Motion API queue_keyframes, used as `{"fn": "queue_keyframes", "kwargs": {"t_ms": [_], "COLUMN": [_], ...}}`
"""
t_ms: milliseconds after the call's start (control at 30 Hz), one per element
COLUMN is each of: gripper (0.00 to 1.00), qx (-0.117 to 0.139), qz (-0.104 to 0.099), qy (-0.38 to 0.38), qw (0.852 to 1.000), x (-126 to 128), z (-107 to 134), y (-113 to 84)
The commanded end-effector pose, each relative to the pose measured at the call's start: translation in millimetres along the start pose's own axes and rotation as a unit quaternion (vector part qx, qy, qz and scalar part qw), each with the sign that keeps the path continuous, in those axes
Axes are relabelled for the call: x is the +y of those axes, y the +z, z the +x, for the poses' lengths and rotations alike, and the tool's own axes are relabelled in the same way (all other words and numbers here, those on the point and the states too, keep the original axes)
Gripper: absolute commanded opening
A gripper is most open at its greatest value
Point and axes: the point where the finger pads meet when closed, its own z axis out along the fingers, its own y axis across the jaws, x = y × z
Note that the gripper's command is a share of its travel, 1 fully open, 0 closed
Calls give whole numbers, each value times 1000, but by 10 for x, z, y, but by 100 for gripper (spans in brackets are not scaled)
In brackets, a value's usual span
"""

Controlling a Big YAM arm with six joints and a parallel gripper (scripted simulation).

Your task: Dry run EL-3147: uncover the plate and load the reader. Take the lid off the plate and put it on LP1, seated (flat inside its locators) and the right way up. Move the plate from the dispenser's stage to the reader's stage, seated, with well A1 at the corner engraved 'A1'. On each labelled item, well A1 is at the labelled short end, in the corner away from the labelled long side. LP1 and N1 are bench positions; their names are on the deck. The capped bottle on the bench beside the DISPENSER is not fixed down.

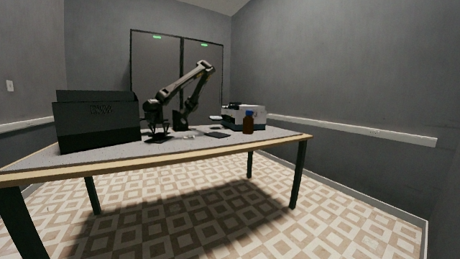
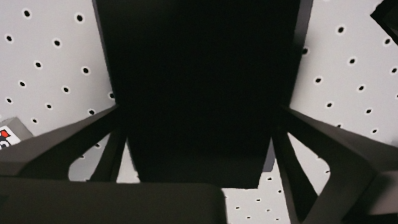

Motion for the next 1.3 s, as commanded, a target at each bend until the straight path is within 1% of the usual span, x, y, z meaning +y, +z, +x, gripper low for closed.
{"fn": "queue_keyframes", "kwargs": {"t_ms": [0, 1267], "gripper": [85, 85], "qx": [-26, -25], "qz": [-3, 0], "qy": [-7, -8], "qw": [1000, 1000], "x": [0, 5], "z": [-214, -275], "y": [-139, -57]}}
